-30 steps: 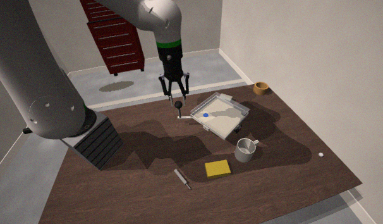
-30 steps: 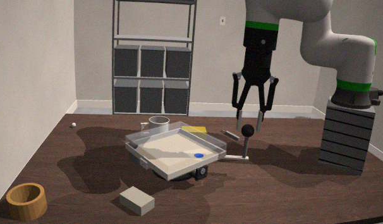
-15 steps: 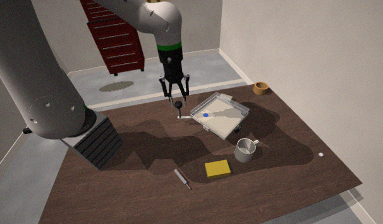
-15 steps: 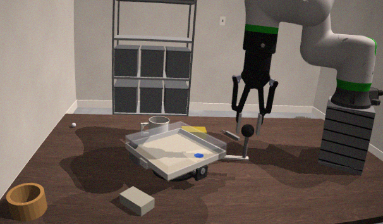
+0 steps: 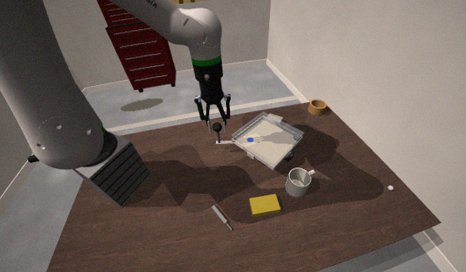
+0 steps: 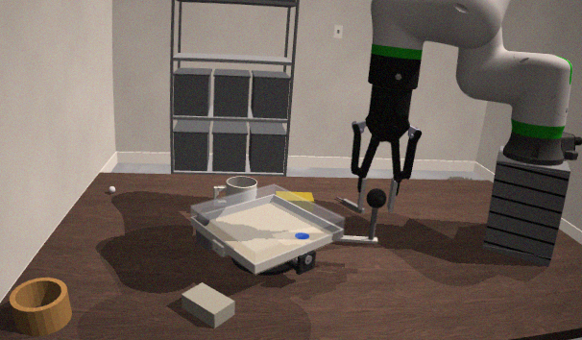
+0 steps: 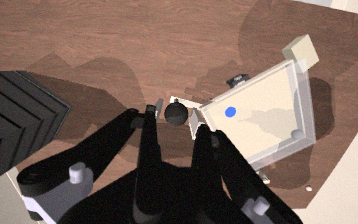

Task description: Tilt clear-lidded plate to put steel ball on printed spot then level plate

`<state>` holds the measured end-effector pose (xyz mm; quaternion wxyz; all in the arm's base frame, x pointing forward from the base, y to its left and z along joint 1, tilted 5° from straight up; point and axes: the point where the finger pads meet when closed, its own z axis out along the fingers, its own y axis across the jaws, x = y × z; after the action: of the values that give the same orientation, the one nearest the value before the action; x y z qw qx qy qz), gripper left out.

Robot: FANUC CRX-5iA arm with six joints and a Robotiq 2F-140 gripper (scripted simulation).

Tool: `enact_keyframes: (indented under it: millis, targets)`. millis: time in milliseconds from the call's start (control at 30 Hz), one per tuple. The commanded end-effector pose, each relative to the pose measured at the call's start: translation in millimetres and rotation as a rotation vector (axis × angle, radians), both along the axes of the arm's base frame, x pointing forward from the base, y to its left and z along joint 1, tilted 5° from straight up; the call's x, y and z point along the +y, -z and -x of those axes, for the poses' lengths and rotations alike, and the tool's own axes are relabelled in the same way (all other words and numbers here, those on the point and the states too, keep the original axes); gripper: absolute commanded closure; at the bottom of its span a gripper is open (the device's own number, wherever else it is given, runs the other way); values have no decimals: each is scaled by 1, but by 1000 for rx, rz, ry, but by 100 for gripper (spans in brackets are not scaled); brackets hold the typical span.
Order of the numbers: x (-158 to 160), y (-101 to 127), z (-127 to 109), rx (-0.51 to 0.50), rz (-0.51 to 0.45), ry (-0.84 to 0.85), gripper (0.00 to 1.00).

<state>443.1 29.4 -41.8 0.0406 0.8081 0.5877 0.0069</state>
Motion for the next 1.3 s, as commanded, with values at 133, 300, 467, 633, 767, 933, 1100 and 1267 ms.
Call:
enact_keyframes:
  millis: [133,300,467,633,767,933,1100,1267]
  targets:
    - [0,6,-1,0,0,0,58]
    - [0,9,-1,0,0,0,58]
    - [-1,10,-1,0,0,0,58]
    - [-1,10,-1,0,0,0,58]
    - [-1,10,-1,0,0,0,58]
    - [-1,10,-1,0,0,0,58]
    - [-1,10,-1,0,0,0,58]
    - [-1,10,-1,0,0,0,58]
